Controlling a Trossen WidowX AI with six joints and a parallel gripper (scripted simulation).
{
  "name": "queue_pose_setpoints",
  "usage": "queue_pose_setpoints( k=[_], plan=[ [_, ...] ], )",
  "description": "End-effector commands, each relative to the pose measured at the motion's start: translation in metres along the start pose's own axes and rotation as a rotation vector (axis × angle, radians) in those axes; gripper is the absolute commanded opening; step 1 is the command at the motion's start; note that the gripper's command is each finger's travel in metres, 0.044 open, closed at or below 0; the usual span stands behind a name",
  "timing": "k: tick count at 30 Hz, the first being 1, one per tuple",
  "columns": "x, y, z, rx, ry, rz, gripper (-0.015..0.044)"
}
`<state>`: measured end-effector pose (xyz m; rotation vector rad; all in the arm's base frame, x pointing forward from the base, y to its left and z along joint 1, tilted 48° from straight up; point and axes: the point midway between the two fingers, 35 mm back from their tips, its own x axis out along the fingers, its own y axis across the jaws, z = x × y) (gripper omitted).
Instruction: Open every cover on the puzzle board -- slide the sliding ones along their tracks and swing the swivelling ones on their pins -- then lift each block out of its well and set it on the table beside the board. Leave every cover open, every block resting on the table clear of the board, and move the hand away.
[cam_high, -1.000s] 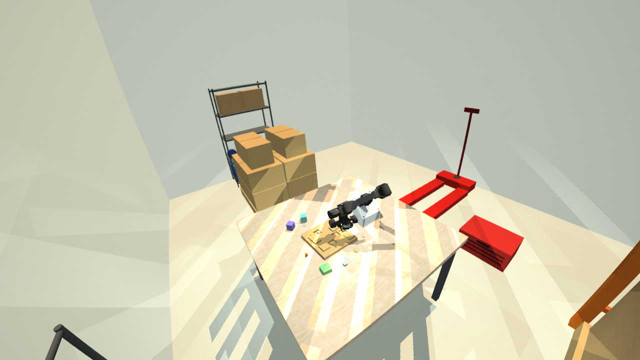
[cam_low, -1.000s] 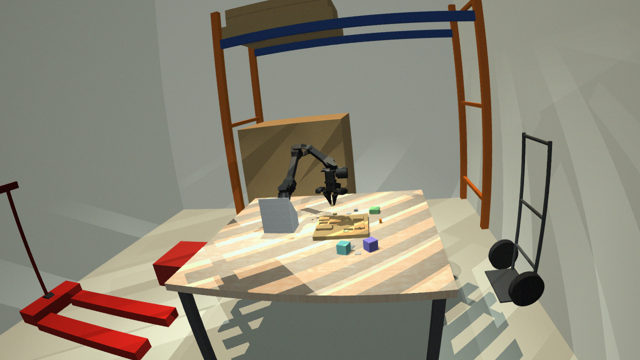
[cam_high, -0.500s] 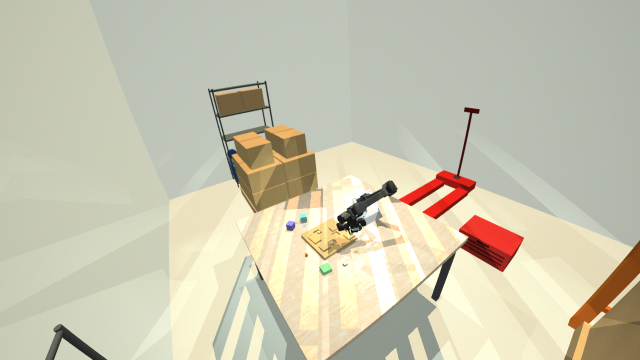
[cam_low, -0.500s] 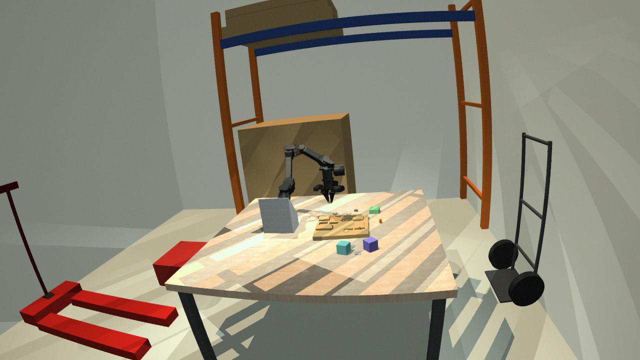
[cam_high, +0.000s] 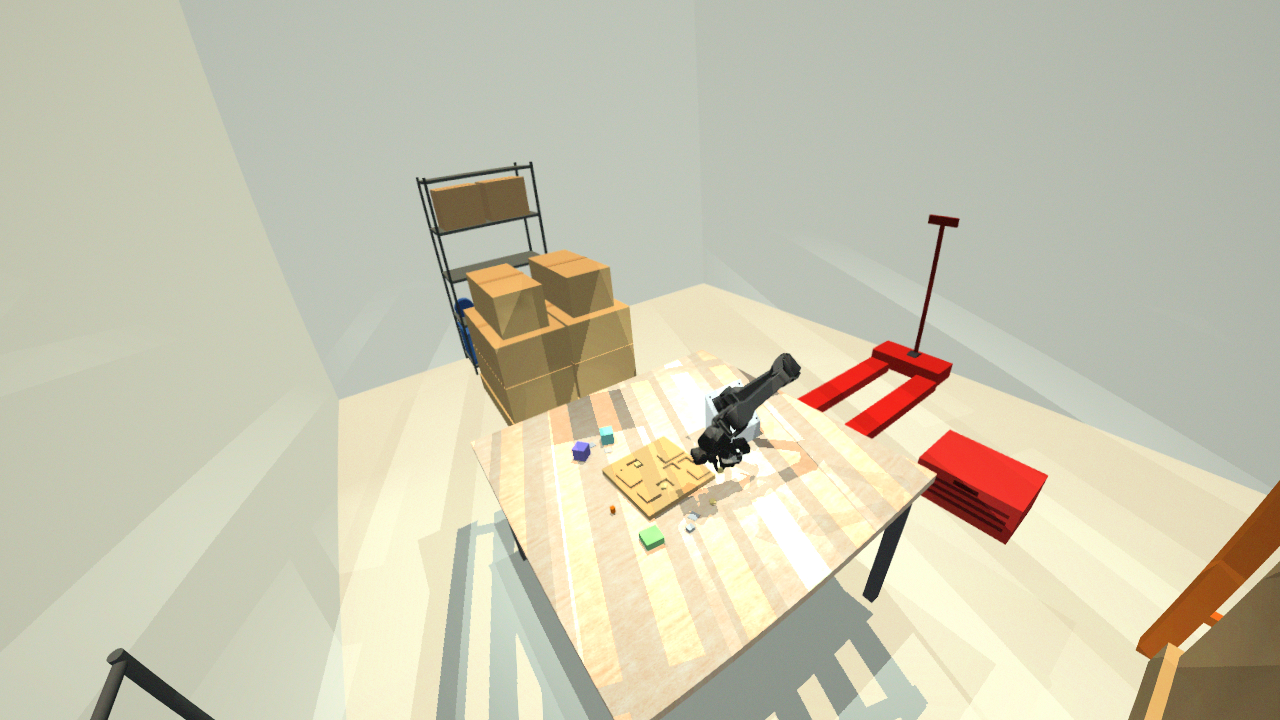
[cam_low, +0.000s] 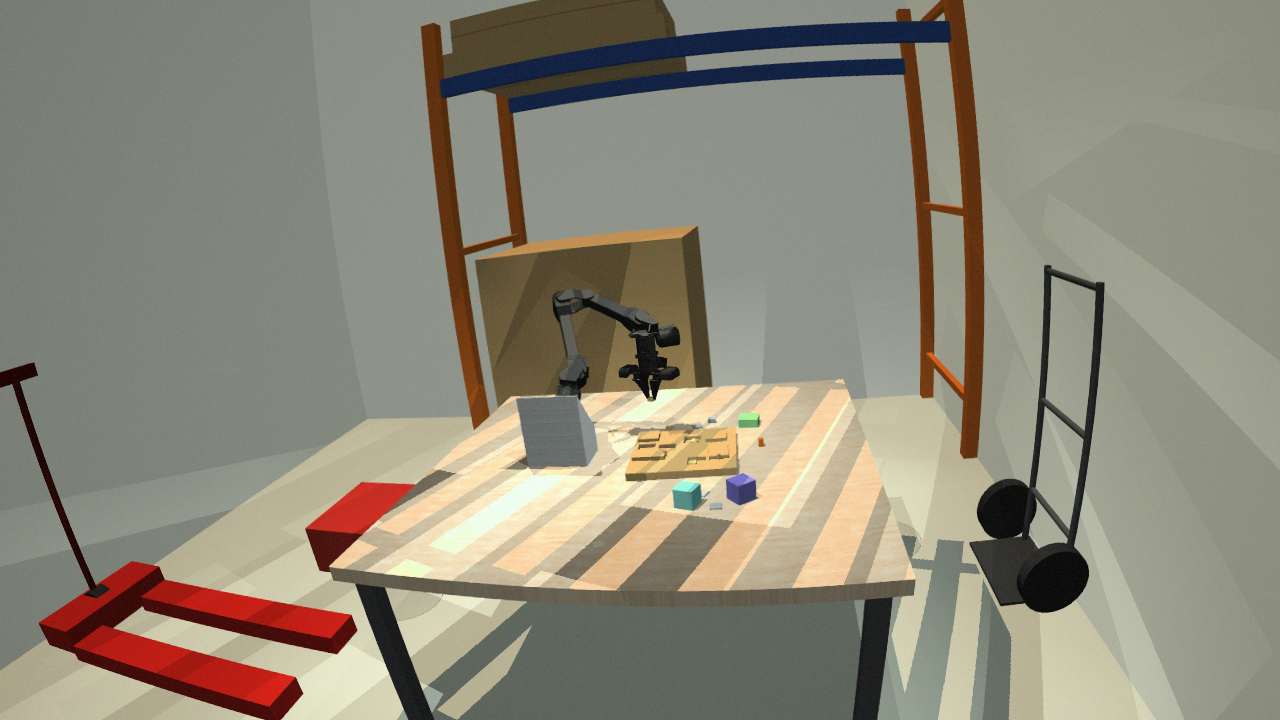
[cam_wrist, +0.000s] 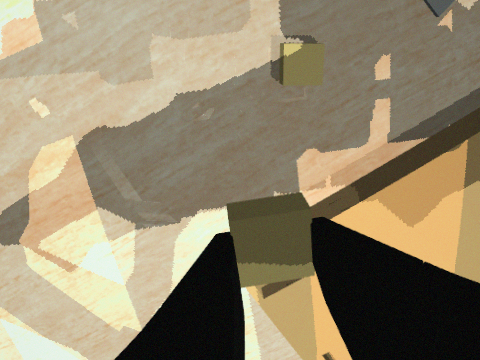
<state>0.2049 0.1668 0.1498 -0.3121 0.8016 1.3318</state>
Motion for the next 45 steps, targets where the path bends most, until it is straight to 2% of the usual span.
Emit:
queue_pose_setpoints(
  k=[1, 45],
  plan=[
    [-0.001, 0.015, 0.006, 0.007, -0.006, 0.004, 0.0080],
    [0.063, 0.011, 0.008, 0.003, 0.001, 0.004, 0.0080]
  ],
)
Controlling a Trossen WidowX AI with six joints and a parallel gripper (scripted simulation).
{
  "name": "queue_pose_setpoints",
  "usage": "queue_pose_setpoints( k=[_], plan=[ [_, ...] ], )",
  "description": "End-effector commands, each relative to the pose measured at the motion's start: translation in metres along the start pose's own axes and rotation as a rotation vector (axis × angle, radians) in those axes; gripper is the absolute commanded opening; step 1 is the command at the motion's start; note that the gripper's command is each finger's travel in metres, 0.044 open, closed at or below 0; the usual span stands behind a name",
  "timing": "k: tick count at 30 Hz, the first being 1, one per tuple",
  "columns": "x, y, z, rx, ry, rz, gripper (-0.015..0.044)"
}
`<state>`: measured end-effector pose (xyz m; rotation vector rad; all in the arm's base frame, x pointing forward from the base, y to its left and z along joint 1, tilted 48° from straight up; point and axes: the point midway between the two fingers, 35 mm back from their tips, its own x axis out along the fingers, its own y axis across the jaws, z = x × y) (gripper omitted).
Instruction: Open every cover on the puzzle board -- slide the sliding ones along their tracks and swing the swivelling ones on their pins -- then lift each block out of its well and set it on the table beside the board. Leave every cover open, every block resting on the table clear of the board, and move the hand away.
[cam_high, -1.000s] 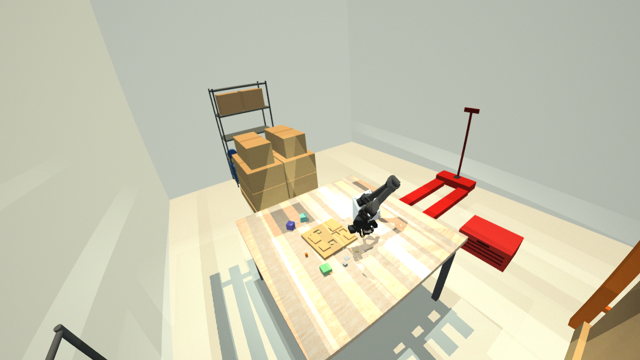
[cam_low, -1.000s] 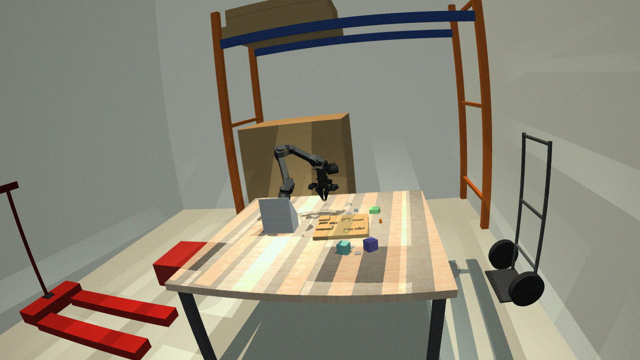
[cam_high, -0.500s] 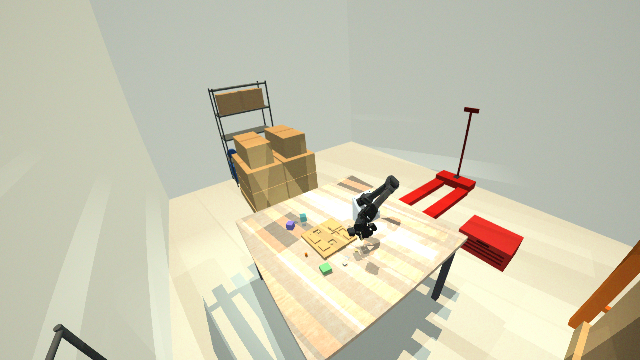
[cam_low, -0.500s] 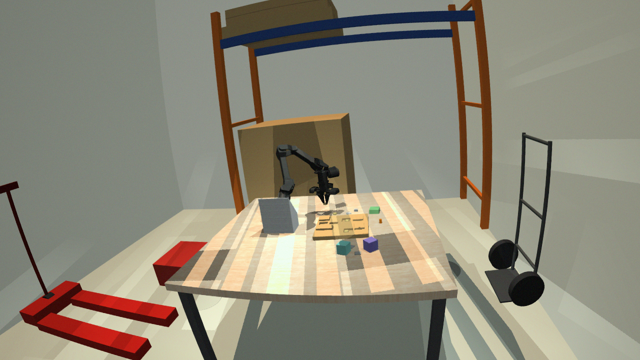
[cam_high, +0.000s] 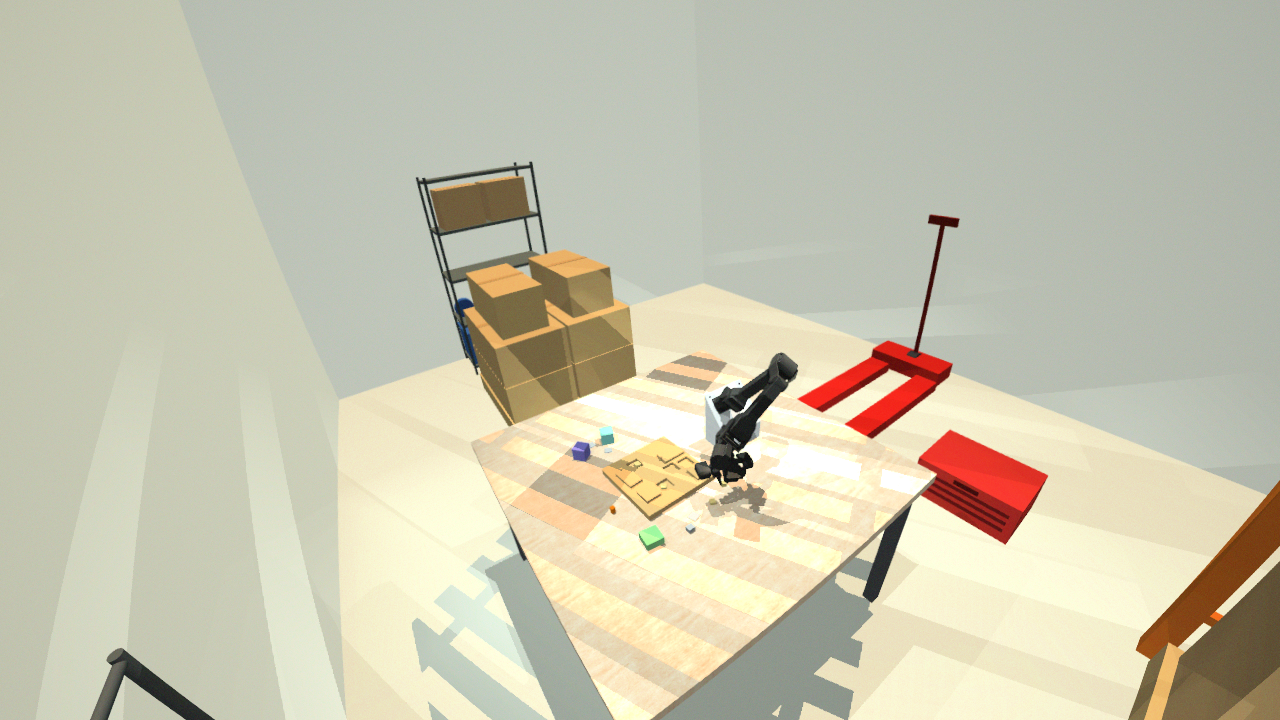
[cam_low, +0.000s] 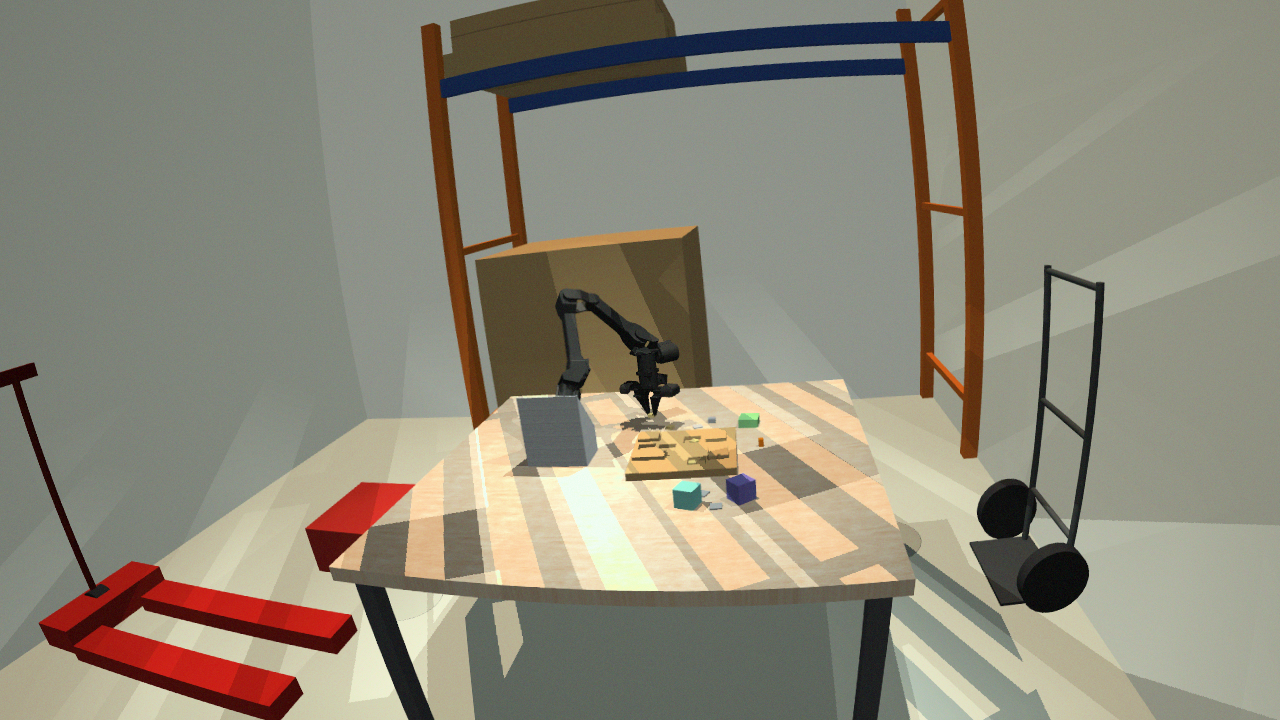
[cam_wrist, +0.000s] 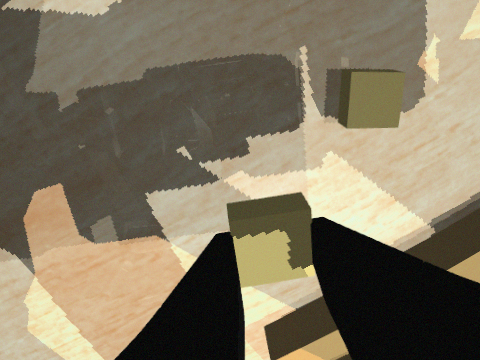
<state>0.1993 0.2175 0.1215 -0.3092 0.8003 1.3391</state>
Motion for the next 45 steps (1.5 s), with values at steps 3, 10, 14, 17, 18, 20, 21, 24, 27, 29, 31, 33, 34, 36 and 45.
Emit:
queue_pose_setpoints(
  k=[3, 10, 14, 17, 18, 20, 21, 24, 27, 29, 31, 33, 34, 36, 45],
  plan=[
    [0.011, 0.000, -0.002, 0.005, 0.003, -0.003, 0.0080],
    [0.023, 0.002, -0.002, 0.006, 0.000, -0.002, 0.0080],
    [0.029, 0.003, -0.002, 0.007, -0.002, -0.002, 0.0080],
    [0.034, 0.004, -0.002, 0.007, -0.004, -0.001, 0.0080],
    [0.035, 0.004, -0.002, 0.007, -0.004, -0.001, 0.0080],
    [0.039, 0.005, -0.002, 0.008, -0.006, -0.001, 0.0080],
    [0.040, 0.005, -0.002, 0.008, -0.006, -0.001, 0.0080],
    [0.045, 0.006, -0.002, 0.009, -0.009, 0.000, 0.0080],
    [0.048, 0.007, -0.002, 0.009, -0.010, 0.001, 0.0080],
    [0.049, 0.008, -0.002, 0.009, -0.010, 0.001, 0.0080],
    [0.046, 0.007, -0.001, 0.004, -0.012, 0.005, 0.0133],
    [0.046, 0.007, -0.001, 0.004, -0.012, 0.005, 0.0185],
    [0.046, 0.007, -0.001, 0.004, -0.012, 0.005, 0.0211],
    [0.046, 0.007, -0.001, 0.004, -0.012, 0.005, 0.0264],
    [0.038, 0.006, -0.001, 0.004, -0.009, 0.004, 0.0440]
  ],
)
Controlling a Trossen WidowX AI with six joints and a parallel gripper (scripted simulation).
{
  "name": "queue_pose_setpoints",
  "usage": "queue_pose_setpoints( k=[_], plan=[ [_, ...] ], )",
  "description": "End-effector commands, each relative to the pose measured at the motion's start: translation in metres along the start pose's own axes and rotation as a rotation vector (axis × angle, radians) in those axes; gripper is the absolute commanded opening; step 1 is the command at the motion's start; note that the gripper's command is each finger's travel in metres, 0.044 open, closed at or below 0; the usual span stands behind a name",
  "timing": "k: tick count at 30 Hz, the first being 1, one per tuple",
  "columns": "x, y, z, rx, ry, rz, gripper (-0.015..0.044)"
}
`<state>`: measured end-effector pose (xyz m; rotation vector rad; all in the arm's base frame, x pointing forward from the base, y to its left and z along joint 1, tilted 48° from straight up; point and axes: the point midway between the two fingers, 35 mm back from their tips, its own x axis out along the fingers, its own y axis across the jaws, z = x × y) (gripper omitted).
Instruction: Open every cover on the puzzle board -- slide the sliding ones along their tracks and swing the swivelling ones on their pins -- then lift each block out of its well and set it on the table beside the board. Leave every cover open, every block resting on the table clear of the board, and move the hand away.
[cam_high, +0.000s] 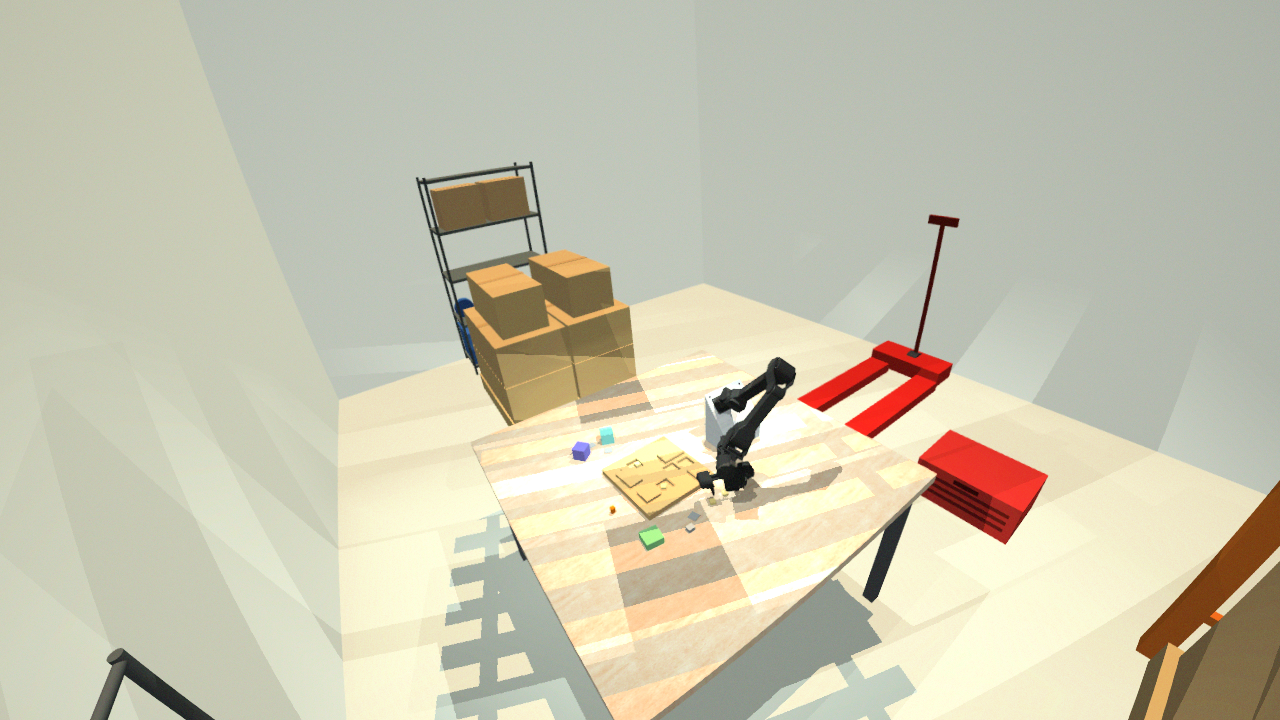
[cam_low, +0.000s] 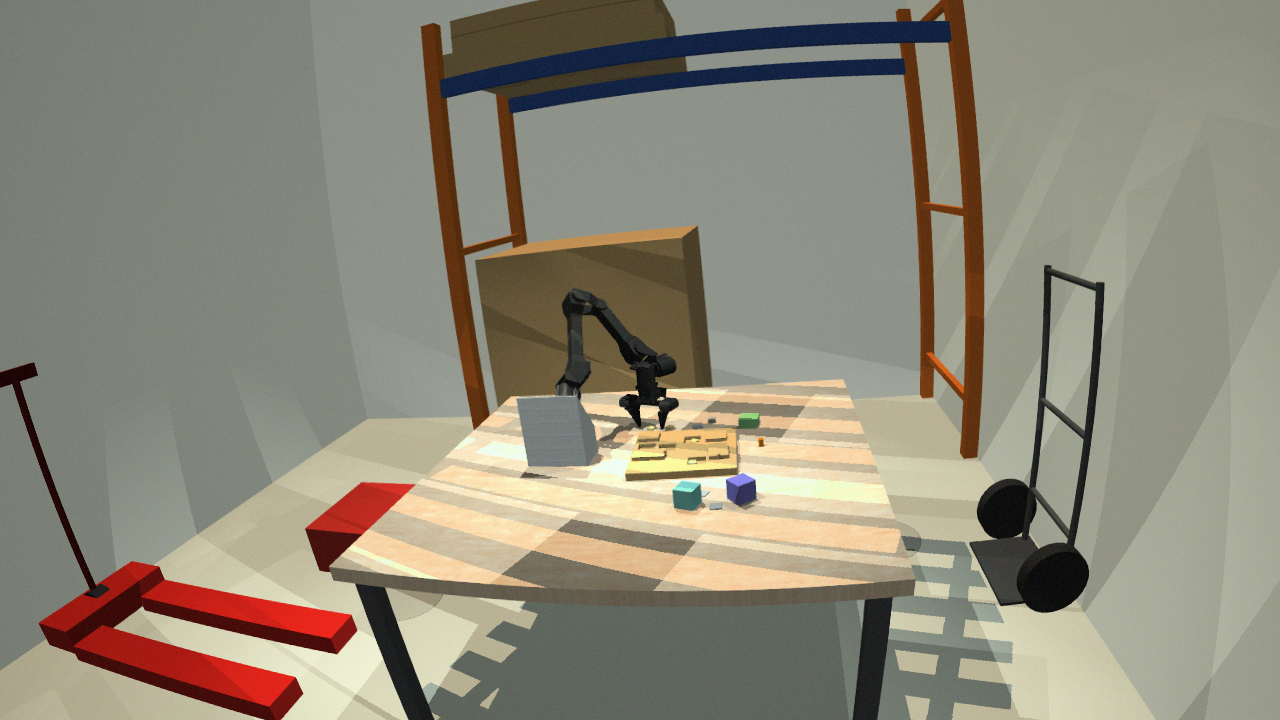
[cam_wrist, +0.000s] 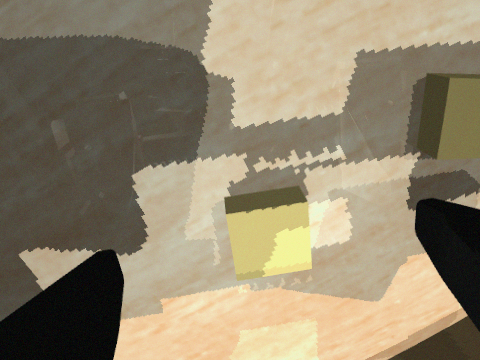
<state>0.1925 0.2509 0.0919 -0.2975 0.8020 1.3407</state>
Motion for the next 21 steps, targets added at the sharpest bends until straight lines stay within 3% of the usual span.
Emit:
queue_pose_setpoints(
  k=[1, 21],
  plan=[
    [-0.010, -0.002, 0.002, -0.004, -0.003, -0.001, 0.0440],
    [-0.073, 0.000, 0.000, 0.000, -0.001, -0.006, 0.0440]
  ],
)
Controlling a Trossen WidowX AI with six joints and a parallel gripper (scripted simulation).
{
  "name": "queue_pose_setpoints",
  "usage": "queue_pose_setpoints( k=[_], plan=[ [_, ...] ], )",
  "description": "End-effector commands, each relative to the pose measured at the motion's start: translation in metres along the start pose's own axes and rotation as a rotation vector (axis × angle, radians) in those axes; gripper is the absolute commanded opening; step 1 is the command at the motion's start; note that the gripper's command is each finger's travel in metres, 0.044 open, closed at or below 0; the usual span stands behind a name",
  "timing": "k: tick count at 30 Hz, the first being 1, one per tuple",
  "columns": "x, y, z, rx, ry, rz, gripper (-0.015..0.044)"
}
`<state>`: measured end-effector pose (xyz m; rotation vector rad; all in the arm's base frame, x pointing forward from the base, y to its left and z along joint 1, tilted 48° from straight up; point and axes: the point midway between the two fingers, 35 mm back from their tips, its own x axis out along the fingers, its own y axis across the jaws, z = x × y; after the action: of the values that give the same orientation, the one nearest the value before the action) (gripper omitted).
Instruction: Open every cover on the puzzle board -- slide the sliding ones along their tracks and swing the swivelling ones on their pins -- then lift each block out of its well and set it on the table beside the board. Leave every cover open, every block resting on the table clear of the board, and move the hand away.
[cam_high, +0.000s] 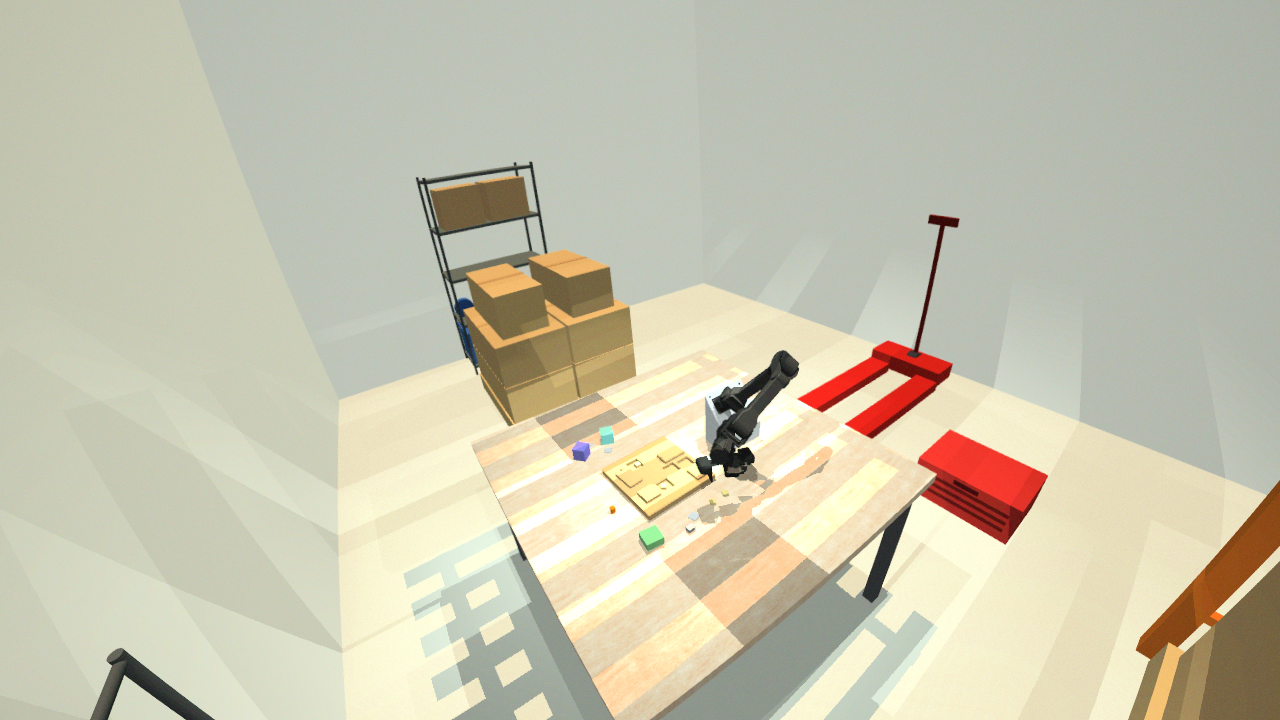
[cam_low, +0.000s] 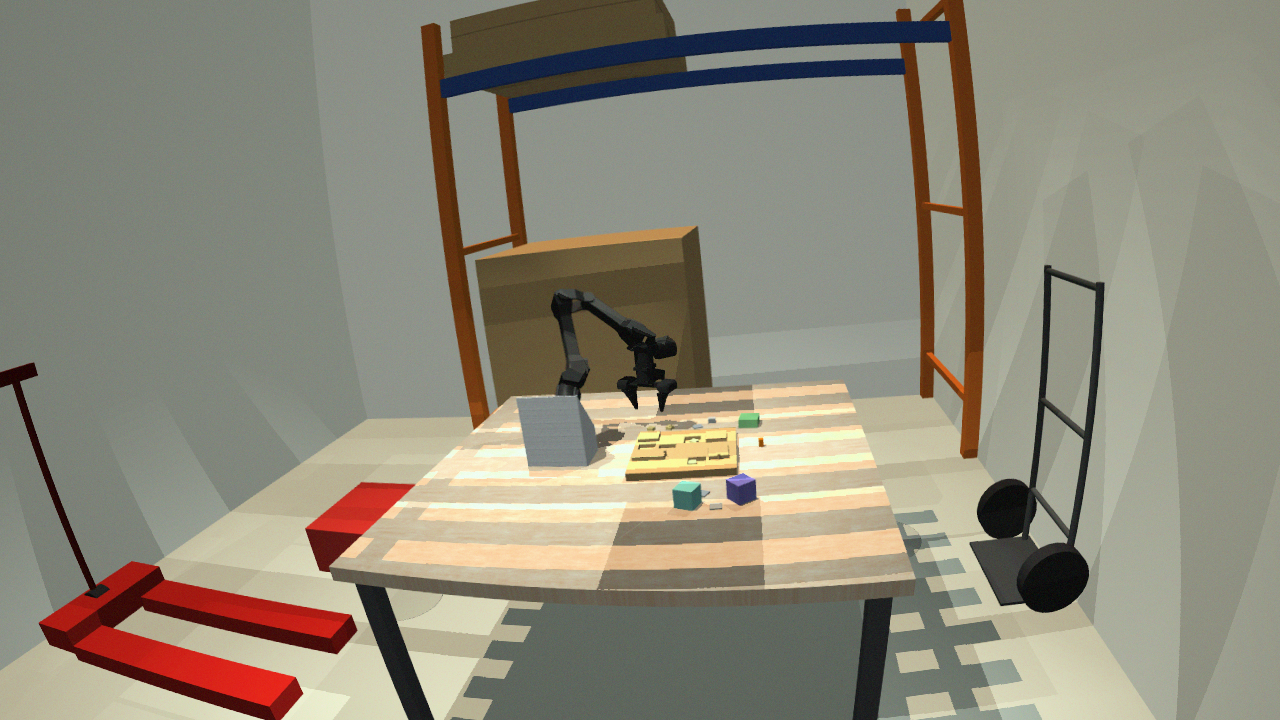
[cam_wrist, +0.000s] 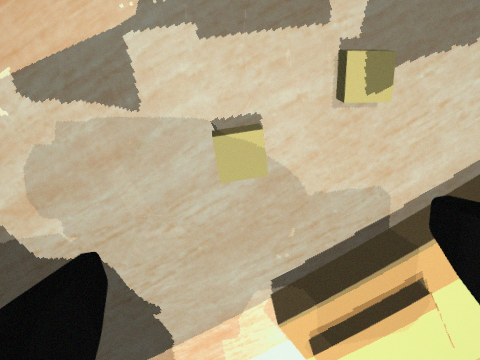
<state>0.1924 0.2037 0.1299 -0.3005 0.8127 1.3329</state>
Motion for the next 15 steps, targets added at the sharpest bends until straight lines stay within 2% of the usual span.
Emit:
queue_pose_setpoints(
  k=[1, 3, 15],
  plan=[
    [-0.014, 0.002, 0.002, -0.006, -0.011, -0.002, 0.0440],
    [-0.014, 0.002, 0.002, -0.006, -0.011, -0.002, 0.0440],
    [-0.013, -0.048, -0.006, 0.171, 0.023, -0.025, 0.0125]
  ],
)
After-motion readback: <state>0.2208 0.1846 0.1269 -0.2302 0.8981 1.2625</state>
